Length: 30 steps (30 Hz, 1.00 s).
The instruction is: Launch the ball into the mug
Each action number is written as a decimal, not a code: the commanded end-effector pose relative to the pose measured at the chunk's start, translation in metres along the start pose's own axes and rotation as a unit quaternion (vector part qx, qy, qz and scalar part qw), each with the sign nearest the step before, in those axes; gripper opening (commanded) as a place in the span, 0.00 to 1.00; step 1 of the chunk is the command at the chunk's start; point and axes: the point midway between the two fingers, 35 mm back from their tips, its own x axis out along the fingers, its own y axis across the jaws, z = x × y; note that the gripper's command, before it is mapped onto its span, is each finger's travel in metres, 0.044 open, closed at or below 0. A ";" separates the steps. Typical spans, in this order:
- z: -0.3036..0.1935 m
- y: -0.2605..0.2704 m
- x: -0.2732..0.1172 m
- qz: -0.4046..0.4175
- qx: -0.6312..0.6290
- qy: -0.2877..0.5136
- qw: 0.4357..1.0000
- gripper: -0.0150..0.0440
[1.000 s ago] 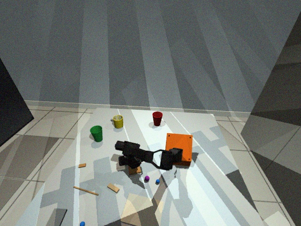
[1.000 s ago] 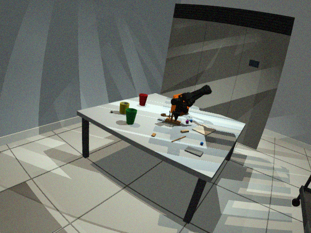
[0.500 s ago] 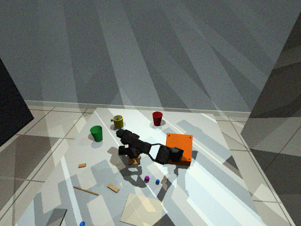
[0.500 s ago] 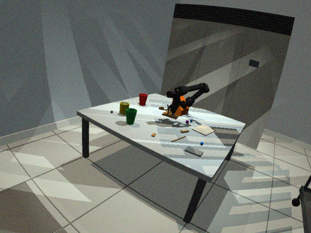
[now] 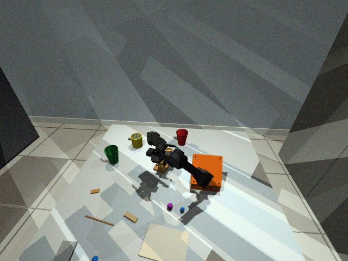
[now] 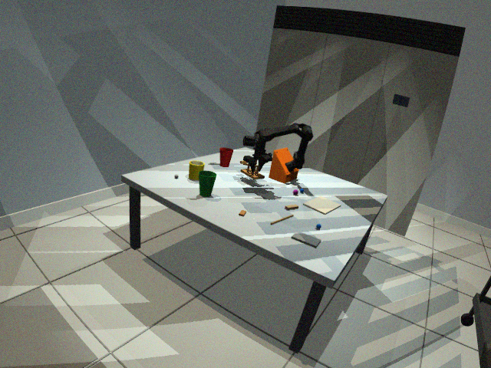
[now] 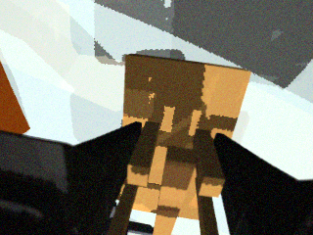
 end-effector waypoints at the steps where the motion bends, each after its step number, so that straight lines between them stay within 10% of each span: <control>1: -0.035 -0.003 -0.001 -0.005 0.056 0.001 0.998 0.25; 30: -0.059 -0.012 0.033 -0.004 0.093 -0.004 0.996 0.25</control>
